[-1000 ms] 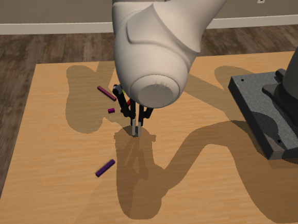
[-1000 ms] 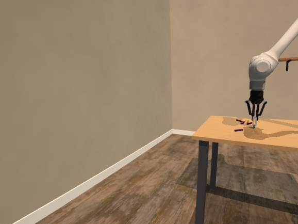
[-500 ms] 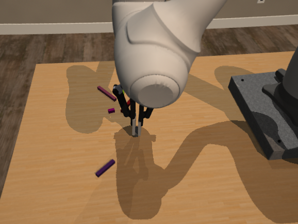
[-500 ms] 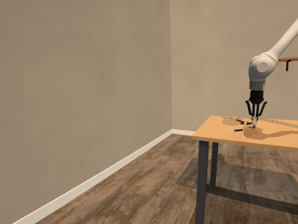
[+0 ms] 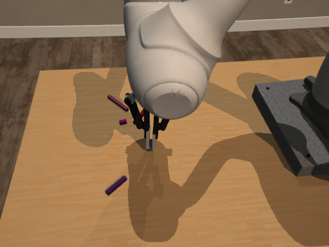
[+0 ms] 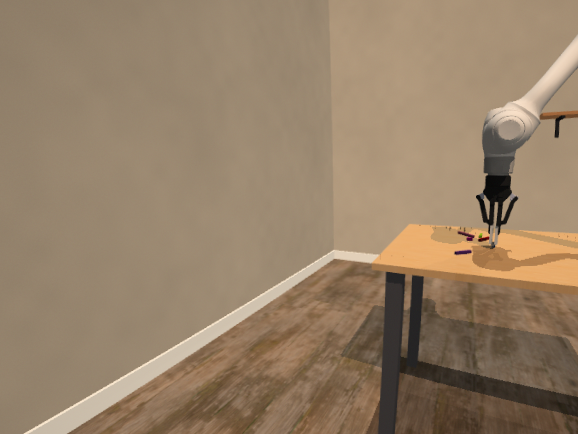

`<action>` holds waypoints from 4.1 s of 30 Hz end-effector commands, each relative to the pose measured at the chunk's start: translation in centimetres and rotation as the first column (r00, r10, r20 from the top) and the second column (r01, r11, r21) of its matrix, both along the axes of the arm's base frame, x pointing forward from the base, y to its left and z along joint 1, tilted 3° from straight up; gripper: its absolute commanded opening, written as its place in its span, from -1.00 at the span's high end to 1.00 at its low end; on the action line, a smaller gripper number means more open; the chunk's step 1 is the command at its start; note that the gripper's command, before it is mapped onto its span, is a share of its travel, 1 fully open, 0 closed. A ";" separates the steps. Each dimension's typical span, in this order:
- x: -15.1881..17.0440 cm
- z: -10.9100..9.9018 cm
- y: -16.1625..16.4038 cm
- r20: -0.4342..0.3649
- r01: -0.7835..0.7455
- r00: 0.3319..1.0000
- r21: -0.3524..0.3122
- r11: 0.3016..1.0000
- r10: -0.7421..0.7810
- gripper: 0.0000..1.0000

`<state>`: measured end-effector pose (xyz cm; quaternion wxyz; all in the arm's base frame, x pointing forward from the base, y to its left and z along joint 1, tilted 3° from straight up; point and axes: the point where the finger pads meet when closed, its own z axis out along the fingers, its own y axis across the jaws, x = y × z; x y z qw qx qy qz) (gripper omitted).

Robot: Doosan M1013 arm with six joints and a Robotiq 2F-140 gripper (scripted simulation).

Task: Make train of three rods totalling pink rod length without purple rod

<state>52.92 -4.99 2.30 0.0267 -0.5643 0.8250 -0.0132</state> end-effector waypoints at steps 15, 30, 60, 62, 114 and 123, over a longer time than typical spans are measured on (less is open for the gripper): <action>-0.4 -0.4 0.2 -0.006 -0.002 1.000 0.003 1.000 0.002 0.94; -0.3 -0.4 0.2 -0.006 -0.002 1.000 0.003 1.000 0.002 0.94; -0.3 -0.4 0.2 -0.006 -0.002 1.000 0.003 1.000 0.002 0.94; -0.3 -0.4 0.2 -0.006 -0.002 1.000 0.003 1.000 0.002 0.94; -0.3 -1.4 0.2 -0.006 -0.002 1.000 0.003 1.000 0.002 0.94; -0.3 -1.4 0.2 -0.006 -0.002 1.000 0.003 1.000 0.002 0.94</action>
